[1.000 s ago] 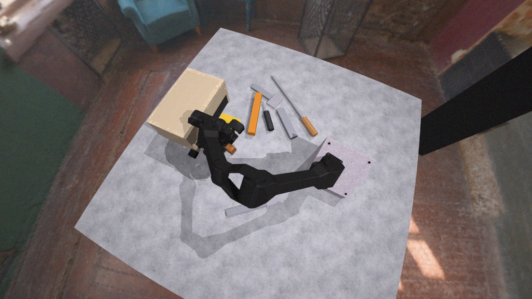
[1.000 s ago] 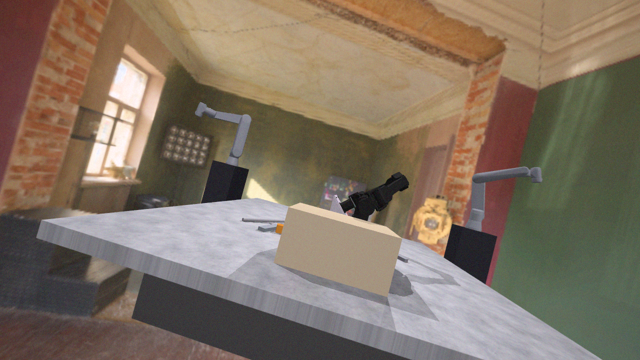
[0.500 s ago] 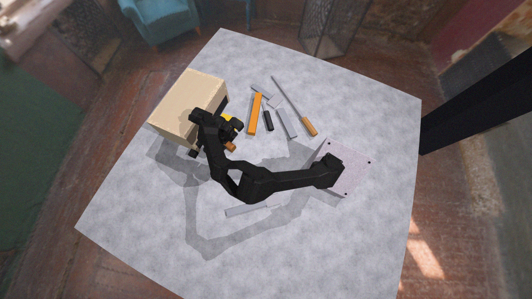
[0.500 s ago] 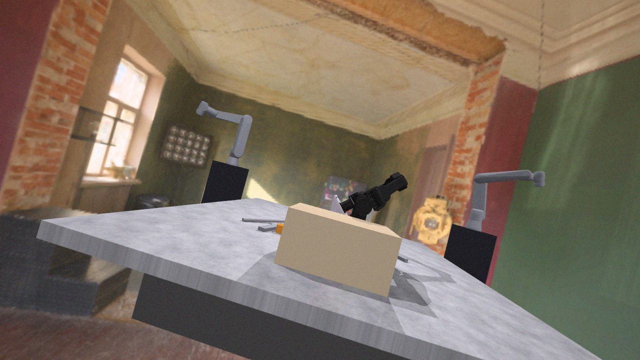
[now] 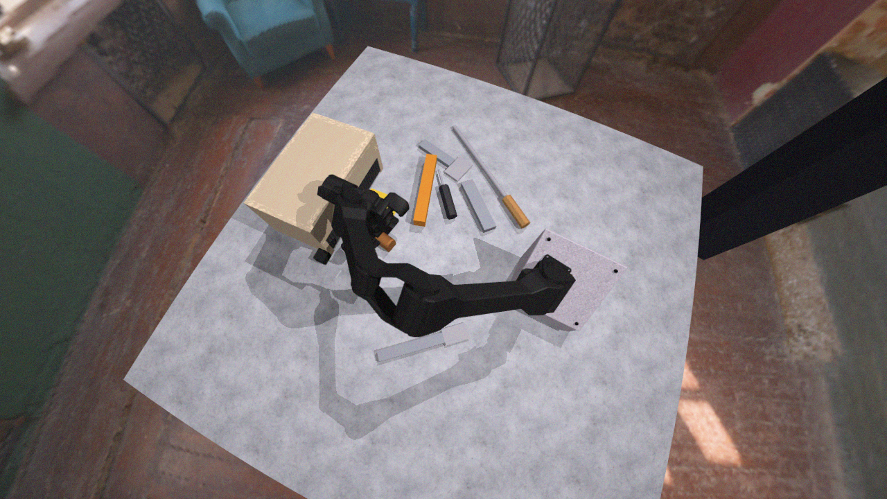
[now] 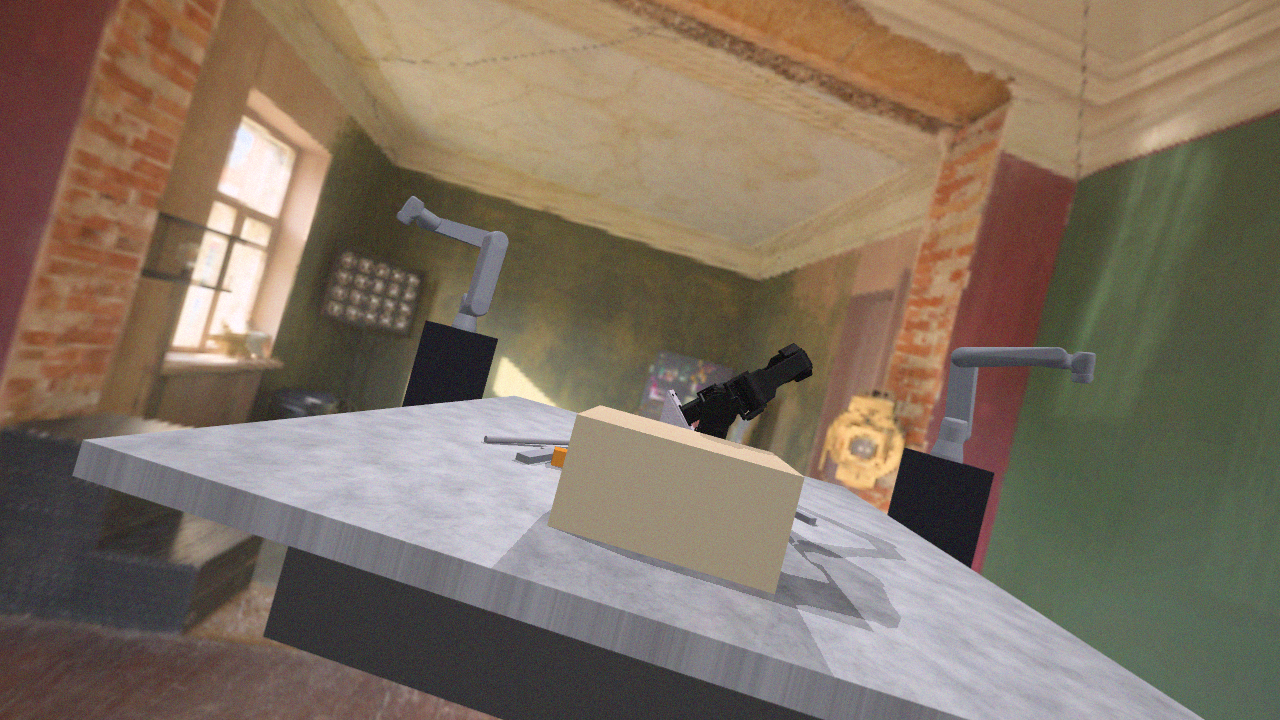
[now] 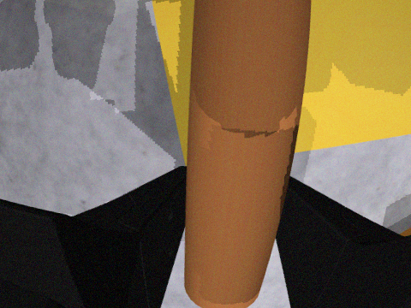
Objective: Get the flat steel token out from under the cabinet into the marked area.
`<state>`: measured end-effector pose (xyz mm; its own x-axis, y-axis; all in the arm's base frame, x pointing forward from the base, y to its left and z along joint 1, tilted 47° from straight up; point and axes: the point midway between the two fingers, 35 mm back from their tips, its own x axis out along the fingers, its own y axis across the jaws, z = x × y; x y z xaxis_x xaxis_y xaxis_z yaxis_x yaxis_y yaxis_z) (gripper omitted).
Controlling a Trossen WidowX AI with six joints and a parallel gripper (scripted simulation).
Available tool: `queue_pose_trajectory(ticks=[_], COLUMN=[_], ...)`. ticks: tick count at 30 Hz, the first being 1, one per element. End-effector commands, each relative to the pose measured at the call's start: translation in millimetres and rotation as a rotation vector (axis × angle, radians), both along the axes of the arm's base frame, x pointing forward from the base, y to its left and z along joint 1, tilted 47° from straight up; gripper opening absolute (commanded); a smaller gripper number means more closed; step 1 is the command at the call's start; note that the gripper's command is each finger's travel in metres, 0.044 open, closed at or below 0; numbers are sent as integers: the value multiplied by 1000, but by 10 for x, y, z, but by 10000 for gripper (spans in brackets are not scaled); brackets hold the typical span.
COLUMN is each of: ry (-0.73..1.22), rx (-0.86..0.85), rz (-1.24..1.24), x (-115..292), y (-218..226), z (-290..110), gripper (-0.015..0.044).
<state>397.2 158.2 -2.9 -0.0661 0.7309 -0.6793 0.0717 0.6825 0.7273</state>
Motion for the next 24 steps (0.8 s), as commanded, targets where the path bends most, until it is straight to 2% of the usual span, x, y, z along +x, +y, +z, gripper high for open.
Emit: queue_pose_trajectory(ticks=[1,24], ry=[5,6], rx=[-4,-4], rz=[-2,-2], x=[-9,-133], y=[-25,-14], z=[-40,-21], gripper=[0,0])
